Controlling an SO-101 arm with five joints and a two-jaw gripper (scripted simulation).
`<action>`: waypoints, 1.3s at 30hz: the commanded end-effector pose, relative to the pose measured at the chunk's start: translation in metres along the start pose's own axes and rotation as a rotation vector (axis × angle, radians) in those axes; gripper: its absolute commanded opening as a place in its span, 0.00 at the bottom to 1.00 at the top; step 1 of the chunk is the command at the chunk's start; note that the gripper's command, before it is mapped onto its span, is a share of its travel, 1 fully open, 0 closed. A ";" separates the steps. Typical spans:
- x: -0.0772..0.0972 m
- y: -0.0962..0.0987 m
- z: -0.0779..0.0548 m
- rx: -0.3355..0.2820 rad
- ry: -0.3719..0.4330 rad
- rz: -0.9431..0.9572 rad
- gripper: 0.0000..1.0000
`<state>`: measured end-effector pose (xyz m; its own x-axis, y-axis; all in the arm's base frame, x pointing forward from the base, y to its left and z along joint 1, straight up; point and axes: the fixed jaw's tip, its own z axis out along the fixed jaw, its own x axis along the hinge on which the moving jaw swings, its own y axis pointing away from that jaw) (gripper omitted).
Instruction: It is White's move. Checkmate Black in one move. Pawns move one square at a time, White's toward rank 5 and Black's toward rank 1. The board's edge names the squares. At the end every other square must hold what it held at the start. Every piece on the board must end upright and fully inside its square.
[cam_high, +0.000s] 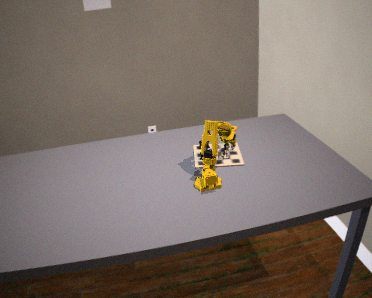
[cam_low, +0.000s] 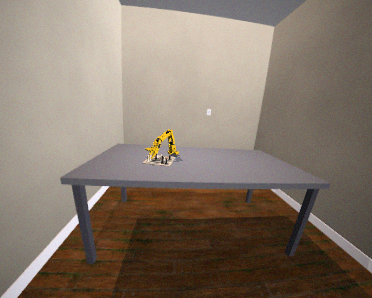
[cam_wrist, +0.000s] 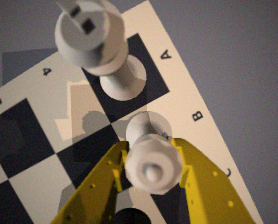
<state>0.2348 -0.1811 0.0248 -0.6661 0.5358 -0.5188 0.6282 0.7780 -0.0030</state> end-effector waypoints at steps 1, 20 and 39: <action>-0.006 0.003 -0.007 -0.006 -0.010 0.001 0.12; -0.014 0.003 -0.011 -0.006 -0.010 0.001 0.12; -0.014 0.000 -0.011 -0.001 -0.010 0.001 0.12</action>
<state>0.2390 -0.1844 0.0391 -0.6633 0.5336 -0.5247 0.6283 0.7780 -0.0030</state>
